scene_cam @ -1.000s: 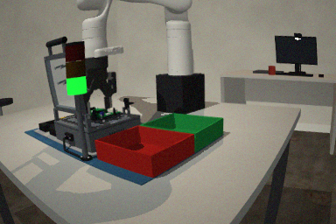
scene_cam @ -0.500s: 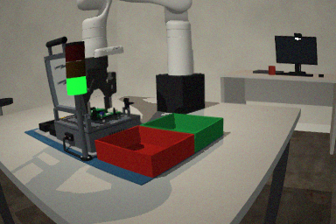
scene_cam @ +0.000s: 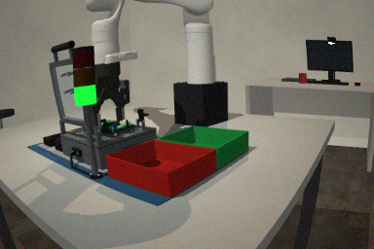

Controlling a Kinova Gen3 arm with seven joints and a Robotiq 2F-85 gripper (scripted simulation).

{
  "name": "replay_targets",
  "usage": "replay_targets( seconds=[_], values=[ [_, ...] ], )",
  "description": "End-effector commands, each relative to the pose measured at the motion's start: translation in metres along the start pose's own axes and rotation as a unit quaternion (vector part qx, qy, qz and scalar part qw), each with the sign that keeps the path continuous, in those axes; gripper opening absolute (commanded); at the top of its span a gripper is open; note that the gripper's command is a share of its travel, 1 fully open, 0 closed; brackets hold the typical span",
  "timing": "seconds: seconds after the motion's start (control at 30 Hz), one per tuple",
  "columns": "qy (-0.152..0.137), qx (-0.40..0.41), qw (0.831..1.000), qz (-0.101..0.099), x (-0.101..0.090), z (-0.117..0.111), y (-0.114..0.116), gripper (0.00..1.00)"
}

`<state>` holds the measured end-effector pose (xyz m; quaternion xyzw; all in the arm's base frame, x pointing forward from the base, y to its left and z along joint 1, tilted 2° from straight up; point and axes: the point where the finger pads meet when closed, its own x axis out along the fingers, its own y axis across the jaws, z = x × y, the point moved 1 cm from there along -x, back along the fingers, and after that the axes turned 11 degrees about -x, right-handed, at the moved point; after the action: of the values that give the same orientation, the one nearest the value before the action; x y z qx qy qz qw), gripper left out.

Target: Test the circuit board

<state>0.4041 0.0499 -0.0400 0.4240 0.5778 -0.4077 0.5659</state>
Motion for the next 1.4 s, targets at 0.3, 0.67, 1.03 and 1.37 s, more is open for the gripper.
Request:
replay_targets(
  seconds=[0.3, 0.67, 1.03, 1.37],
  values=[
    [0.001, -0.001, 1.0, 0.0, -0.0012, 0.0, -0.0017, 0.77],
    [0.001, -0.001, 1.0, -0.001, -0.0032, -0.0001, -0.0019, 0.77],
    [0.001, -0.001, 1.0, -0.001, -0.0061, -0.0001, -0.002, 0.77],
    [0.001, -0.001, 1.0, -0.001, -0.0081, -0.0001, -0.002, 0.77]
  ],
)
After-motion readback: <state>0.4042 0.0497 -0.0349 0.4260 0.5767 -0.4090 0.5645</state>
